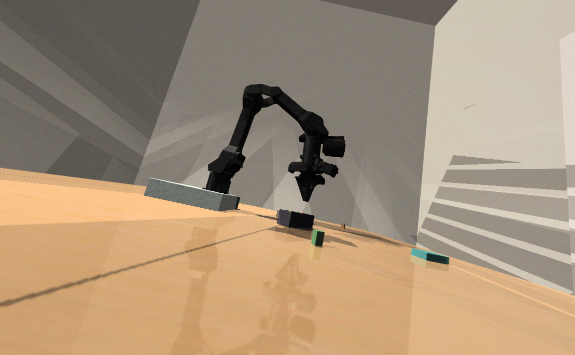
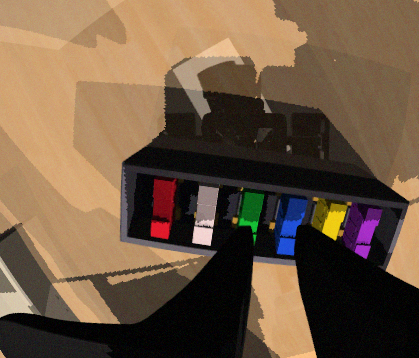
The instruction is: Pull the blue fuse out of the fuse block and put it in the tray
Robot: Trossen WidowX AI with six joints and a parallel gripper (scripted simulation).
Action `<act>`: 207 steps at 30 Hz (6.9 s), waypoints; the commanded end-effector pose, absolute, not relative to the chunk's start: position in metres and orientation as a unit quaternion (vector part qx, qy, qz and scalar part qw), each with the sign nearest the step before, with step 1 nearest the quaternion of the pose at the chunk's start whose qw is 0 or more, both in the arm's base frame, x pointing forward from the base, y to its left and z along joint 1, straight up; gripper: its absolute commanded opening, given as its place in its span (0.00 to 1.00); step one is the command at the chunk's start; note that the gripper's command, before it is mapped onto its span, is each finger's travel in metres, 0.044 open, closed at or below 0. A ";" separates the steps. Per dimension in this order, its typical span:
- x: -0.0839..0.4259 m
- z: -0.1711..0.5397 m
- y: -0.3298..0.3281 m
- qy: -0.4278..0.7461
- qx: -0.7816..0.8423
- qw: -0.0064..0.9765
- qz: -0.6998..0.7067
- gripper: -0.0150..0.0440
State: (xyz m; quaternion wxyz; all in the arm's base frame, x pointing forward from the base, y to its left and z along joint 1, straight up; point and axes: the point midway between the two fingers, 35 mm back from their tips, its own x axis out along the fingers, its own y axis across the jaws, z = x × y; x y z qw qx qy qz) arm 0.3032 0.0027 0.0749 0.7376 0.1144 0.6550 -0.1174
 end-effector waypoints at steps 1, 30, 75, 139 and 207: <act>0.284 0.069 -0.007 0.675 0.168 0.700 -0.163 0.38; 0.287 0.049 -0.008 0.675 0.168 0.700 -0.163 0.38; 0.287 0.029 -0.008 0.675 0.165 0.700 -0.164 0.33; 0.287 0.055 -0.008 0.675 0.167 0.700 -0.163 0.25; 0.292 0.092 0.111 0.676 0.172 0.699 -0.158 0.25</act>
